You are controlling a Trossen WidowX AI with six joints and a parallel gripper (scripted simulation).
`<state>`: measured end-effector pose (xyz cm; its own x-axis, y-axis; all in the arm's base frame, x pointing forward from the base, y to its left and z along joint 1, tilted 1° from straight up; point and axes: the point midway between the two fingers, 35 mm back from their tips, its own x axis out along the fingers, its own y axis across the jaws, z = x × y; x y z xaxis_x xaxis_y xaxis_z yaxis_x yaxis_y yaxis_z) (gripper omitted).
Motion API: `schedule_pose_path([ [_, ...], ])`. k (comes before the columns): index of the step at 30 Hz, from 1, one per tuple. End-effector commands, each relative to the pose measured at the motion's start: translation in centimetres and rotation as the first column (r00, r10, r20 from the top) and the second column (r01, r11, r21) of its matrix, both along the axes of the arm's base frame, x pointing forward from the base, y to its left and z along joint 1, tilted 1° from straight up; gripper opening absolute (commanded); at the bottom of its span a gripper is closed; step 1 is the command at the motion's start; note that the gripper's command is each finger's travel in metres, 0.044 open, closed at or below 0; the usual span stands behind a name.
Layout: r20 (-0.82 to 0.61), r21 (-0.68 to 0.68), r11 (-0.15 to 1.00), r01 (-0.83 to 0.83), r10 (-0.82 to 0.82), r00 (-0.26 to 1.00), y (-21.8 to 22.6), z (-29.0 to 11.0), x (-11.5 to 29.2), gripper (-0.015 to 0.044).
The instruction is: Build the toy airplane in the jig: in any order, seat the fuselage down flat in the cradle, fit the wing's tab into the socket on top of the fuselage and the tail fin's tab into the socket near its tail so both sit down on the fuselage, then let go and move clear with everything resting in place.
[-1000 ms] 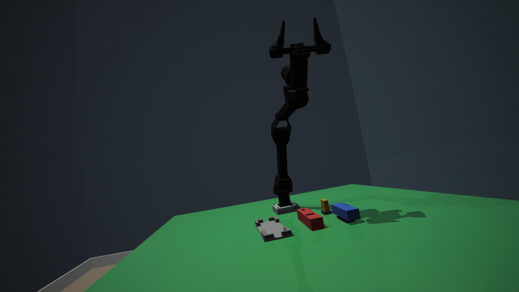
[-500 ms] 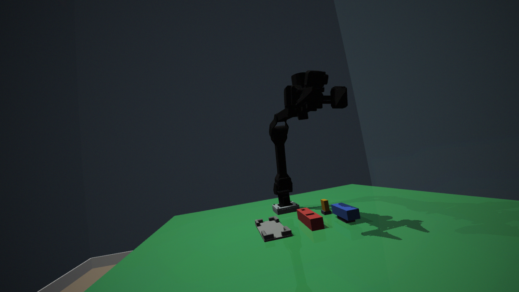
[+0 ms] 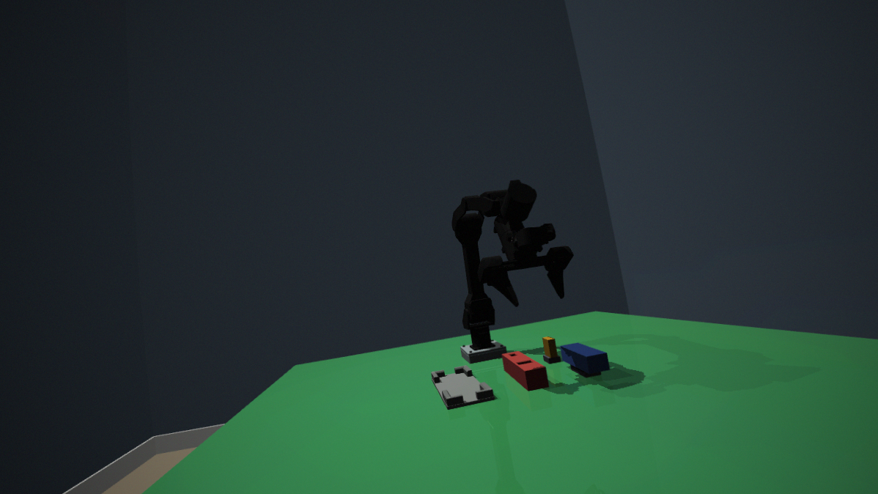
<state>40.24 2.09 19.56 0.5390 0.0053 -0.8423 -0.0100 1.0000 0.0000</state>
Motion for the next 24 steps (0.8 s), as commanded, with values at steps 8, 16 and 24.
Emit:
schedule_pose_path([
  [8, -0.500, -0.003, 0.997, 0.071, -0.063, 0.864, -0.4, -5.6, -12.8, 0.0440],
  [16, -0.500, -0.003, 0.997, 0.071, -0.063, 0.864, -0.4, -8.9, -12.6, 0.0440],
  [24, -0.500, -0.003, 0.997, 0.071, -0.063, 0.864, -0.4, -11.9, -12.5, 0.0440],
])
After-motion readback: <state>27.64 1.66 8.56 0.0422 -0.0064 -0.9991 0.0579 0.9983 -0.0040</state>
